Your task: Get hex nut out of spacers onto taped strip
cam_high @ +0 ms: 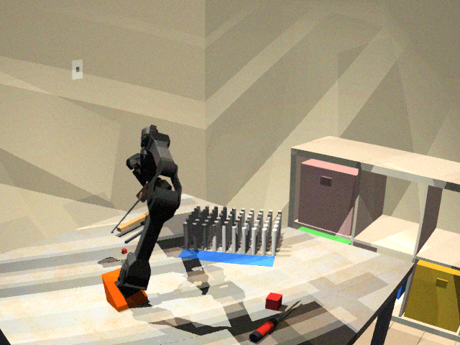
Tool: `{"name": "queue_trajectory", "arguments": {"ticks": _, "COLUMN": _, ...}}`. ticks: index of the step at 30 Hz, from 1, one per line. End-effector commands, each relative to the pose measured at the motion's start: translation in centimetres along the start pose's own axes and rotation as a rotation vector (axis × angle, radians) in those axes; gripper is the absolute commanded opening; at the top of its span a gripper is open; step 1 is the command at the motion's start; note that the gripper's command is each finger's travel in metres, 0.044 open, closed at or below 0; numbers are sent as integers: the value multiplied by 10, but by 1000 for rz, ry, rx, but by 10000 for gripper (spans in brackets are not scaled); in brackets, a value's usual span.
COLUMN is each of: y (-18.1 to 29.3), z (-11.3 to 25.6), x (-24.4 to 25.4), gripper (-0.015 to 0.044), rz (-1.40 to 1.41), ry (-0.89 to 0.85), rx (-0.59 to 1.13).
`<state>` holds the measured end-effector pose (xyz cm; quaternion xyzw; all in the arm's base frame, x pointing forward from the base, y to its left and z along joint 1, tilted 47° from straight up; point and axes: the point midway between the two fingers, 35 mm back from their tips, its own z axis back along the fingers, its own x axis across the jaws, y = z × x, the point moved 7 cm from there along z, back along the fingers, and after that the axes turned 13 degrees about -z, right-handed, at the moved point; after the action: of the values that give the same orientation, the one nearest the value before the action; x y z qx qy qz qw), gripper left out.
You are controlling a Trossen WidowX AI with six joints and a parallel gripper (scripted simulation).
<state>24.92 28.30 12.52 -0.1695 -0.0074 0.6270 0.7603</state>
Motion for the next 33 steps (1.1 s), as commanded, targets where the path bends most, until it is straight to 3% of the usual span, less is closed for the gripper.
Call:
{"name": "queue_trajectory", "arguments": {"ticks": 1, "y": -10, "z": 2, "x": -12, "gripper": 0, "rz": -151, "ry": -6, "rx": 2}}
{"name": "queue_trajectory", "arguments": {"ticks": 33, "y": -63, "z": 19, "x": -110, "gripper": 0, "rz": -1260, "ry": -29, "rx": -6}}
